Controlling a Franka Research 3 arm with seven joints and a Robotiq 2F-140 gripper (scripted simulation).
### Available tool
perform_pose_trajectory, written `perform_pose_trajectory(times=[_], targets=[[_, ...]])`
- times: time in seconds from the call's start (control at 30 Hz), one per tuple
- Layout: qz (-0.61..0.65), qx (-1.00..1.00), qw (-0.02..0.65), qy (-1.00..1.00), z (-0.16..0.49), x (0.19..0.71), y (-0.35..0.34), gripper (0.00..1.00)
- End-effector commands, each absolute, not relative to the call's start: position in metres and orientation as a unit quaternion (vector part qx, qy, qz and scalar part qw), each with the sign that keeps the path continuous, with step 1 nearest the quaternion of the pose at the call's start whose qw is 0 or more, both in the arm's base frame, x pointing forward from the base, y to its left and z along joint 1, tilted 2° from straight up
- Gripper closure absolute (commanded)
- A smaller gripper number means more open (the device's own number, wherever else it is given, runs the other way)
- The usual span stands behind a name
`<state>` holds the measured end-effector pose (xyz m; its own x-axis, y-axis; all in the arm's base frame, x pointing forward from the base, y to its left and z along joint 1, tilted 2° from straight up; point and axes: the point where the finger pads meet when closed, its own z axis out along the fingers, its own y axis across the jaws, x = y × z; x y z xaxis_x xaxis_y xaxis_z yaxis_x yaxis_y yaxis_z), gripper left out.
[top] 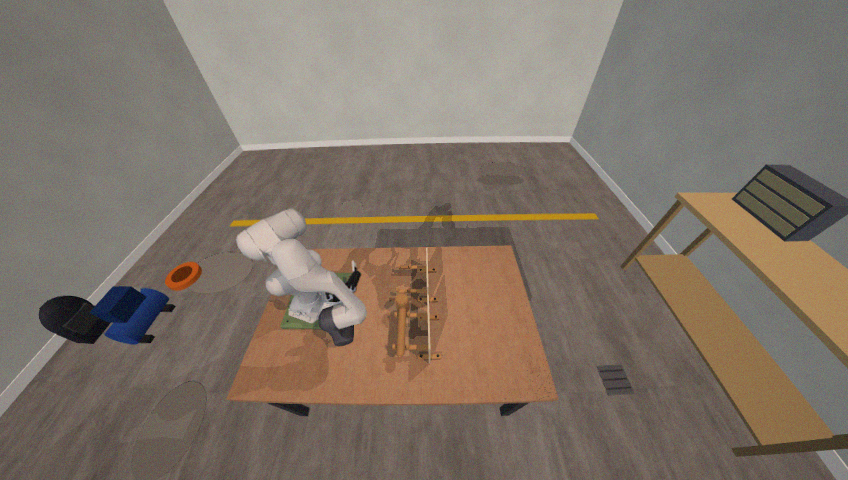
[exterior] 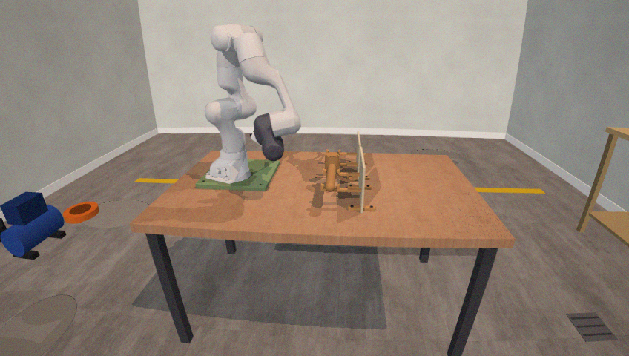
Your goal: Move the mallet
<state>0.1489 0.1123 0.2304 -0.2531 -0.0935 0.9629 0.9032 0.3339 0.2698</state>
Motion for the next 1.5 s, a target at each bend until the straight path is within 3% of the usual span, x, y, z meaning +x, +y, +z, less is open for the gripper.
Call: perform_pose_trajectory(times=[0.0,0.63,0.87,1.47], targets=[[-0.479,-0.321,0.520,-0.630,0.230,0.149,0.112,0.00],[-0.475,-0.328,0.514,-0.634,0.230,0.153,0.110,0.00],[-0.414,-0.409,0.438,-0.685,0.226,0.208,0.084,0.00],[-0.298,-0.516,0.306,-0.743,0.216,0.294,0.042,0.00]])
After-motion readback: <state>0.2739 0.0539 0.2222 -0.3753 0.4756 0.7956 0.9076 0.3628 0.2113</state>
